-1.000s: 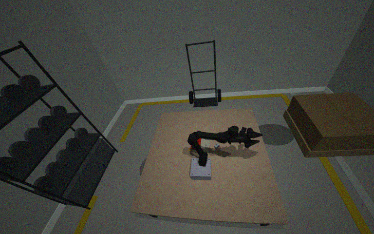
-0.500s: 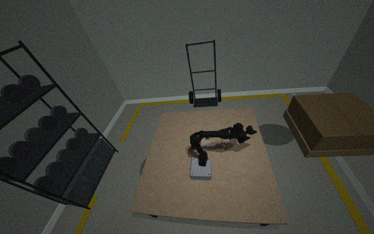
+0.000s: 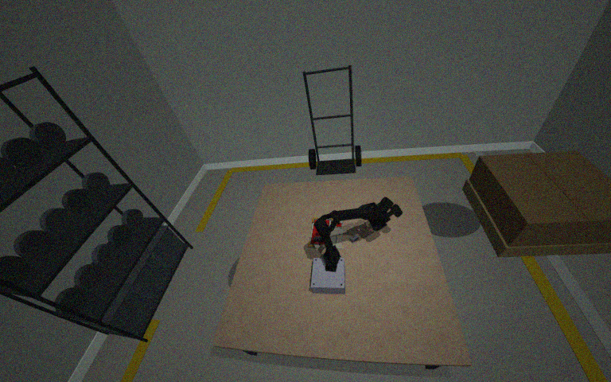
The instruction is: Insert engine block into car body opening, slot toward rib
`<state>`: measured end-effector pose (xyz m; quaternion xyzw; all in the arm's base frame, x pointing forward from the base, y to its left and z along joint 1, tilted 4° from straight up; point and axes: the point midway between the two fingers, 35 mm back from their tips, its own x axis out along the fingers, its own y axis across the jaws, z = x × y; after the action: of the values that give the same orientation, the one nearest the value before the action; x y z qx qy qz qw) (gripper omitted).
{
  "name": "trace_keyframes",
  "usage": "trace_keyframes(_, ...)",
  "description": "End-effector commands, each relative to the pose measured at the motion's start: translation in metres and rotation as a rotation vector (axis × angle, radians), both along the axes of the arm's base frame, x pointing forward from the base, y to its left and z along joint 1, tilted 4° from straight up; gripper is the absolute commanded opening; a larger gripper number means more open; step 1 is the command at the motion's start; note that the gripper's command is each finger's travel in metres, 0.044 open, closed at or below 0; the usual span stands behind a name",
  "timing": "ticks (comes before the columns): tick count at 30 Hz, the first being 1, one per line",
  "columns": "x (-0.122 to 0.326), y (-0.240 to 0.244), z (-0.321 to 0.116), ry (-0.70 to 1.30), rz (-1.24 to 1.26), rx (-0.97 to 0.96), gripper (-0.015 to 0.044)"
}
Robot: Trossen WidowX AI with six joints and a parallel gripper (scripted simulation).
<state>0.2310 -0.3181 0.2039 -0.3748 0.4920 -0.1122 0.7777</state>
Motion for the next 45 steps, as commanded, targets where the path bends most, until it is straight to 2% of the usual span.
trace_keyframes(1, 0.018, 0.033, -0.037, 0.091, 0.074, 0.119, 0.0440)
trace_keyframes(12, 0.038, 0.123, -0.097, 0.331, 0.267, 0.332, 0.0440)
trace_keyframes(22, 0.023, 0.203, -0.134, 0.581, 0.420, 0.465, 0.0440)
trace_keyframes(30, 0.023, 0.205, -0.135, 0.586, 0.422, 0.467, 0.0440)
trace_keyframes(34, 0.026, 0.205, -0.167, 0.586, 0.423, 0.467, 0.0440)
trace_keyframes(45, 0.026, 0.207, -0.185, 0.586, 0.423, 0.468, 0.0440)
